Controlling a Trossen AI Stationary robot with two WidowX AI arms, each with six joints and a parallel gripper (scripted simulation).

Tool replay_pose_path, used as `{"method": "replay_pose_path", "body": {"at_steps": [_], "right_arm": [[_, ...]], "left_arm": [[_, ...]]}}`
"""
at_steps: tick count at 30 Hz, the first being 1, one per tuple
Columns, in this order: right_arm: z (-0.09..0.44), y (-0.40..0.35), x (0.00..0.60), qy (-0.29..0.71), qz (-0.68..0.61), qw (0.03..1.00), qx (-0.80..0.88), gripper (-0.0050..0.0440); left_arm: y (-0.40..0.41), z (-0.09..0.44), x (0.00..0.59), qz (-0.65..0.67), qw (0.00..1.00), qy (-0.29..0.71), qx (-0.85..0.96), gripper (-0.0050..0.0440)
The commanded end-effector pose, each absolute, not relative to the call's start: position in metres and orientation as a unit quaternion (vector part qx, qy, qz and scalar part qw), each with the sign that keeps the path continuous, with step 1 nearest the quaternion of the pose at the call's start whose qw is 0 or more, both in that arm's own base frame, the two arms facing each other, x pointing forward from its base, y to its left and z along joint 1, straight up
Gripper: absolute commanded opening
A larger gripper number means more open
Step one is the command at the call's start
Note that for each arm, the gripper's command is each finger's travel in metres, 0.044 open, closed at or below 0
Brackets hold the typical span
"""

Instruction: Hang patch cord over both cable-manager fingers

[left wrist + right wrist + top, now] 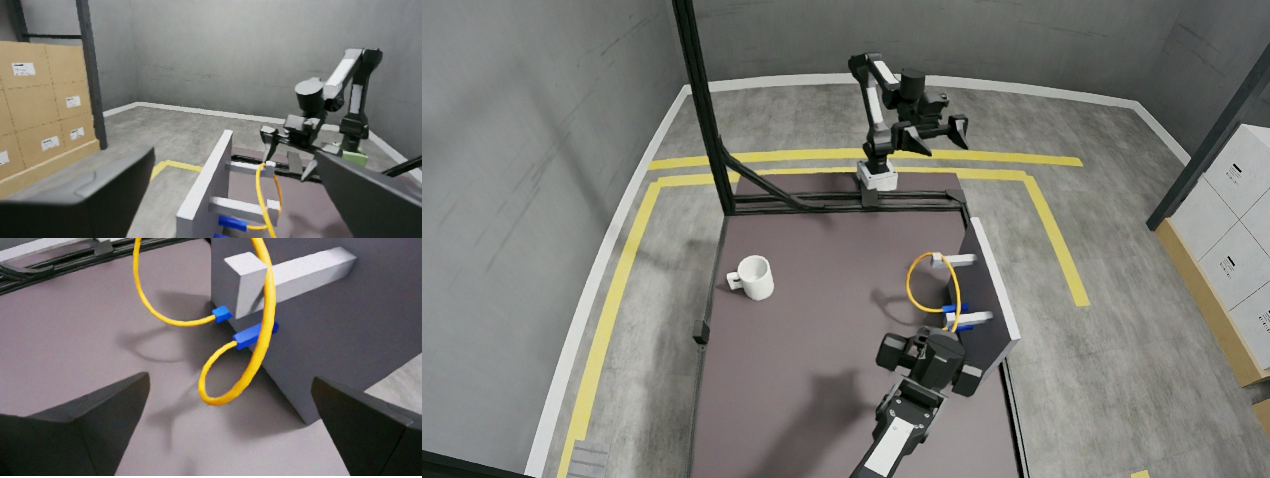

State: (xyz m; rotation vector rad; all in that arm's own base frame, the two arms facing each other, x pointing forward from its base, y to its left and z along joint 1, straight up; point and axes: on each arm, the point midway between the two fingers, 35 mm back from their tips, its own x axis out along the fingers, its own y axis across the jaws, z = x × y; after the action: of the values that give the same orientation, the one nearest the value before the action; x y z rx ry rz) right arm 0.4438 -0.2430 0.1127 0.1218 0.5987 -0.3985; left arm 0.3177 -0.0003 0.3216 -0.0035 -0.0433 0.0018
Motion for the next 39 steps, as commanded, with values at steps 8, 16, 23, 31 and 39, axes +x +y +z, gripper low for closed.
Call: {"method": "replay_pose_path", "body": {"at_steps": [8,16,23,31,39], "right_arm": [[0.142,-0.243,0.441,0.272,-0.198,0.940,0.055,0.0440],[0.168,-0.246,0.430,0.272,-0.198,0.940,0.053,0.0440],[0.205,-0.247,0.409,0.272,-0.198,0.940,0.052,0.0440],[0.226,-0.246,0.395,0.273,-0.199,0.940,0.052,0.0440],[0.229,-0.245,0.392,0.276,-0.199,0.939,0.053,0.0440]], "left_arm": [[0.000,0.323,0.316,0.000,1.000,-0.025,0.000,0.0440],[0.000,0.323,0.316,0.000,1.000,-0.025,0.000,0.0440],[0.000,0.323,0.316,0.000,1.000,-0.025,0.000,0.0440],[0.000,0.323,0.316,0.000,1.000,-0.025,0.000,0.0440],[0.000,0.323,0.316,0.000,1.000,-0.025,0.000,0.0440]]}}
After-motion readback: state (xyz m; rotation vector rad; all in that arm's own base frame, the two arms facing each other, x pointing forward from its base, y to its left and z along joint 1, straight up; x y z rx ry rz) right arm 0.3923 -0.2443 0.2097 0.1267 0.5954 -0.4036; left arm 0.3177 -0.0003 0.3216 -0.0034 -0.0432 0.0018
